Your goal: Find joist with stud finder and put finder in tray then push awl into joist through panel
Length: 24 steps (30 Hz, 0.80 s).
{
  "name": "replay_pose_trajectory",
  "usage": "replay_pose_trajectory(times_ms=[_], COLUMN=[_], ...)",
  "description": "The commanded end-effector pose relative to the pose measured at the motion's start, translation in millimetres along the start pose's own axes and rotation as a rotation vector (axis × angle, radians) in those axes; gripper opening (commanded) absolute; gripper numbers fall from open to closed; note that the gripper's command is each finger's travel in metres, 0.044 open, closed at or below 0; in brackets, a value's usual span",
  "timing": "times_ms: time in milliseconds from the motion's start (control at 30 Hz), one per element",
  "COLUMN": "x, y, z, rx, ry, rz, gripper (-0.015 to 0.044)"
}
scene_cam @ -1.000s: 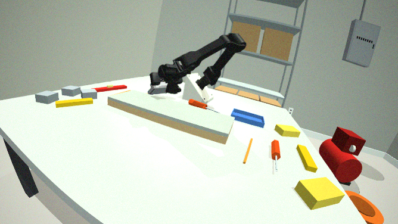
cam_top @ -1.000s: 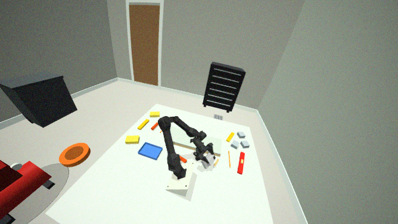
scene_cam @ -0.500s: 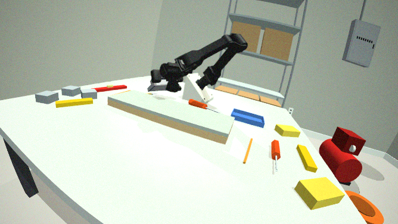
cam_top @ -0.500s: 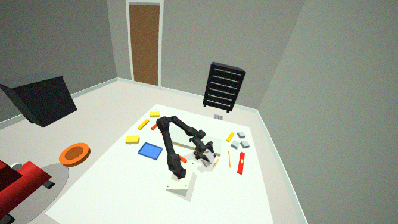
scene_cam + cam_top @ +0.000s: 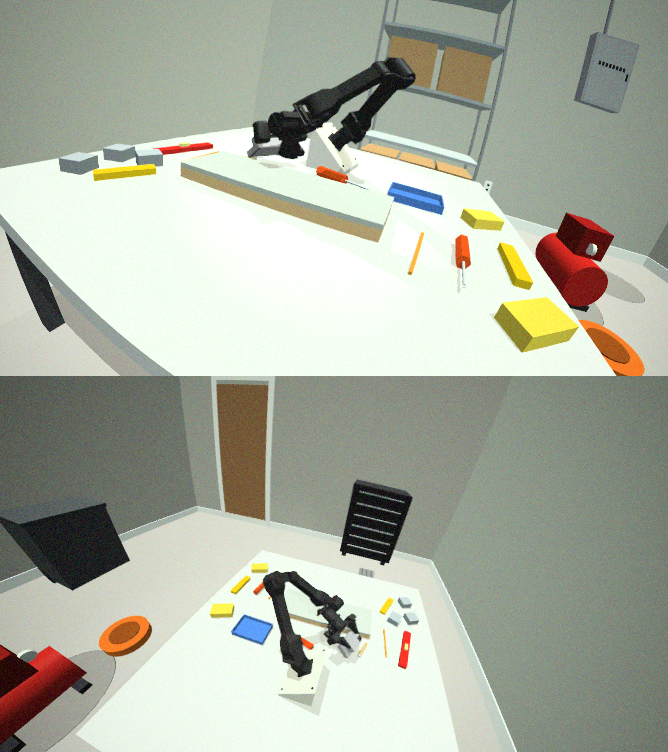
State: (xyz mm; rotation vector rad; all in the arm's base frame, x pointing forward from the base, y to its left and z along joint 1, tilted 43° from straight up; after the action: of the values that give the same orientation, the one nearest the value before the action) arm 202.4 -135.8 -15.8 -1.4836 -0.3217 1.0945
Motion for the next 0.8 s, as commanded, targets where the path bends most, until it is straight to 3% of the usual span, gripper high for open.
replay_pose_trajectory(times_ms=[0,333,767], x=[6,19,22], y=[4,10,9], z=[1,4,5], rx=[0.003,0.008,0.007], ry=[0.007,0.007,0.000], rz=[0.002,-0.004,-0.008], gripper=[0.0000,0.0000,0.0341])
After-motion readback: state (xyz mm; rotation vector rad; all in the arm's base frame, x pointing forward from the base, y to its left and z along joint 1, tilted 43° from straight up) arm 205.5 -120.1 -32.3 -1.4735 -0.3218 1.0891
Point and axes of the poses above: the point midway between the two fingers, 35 mm back from their tips, its own y axis out along the fingers, its own z axis across the jaws, x = y × z, the point moved 8 cm from there along -y, back along the fingers, and after that the axes turned 12 degrees about y, right-handed, at the moved point
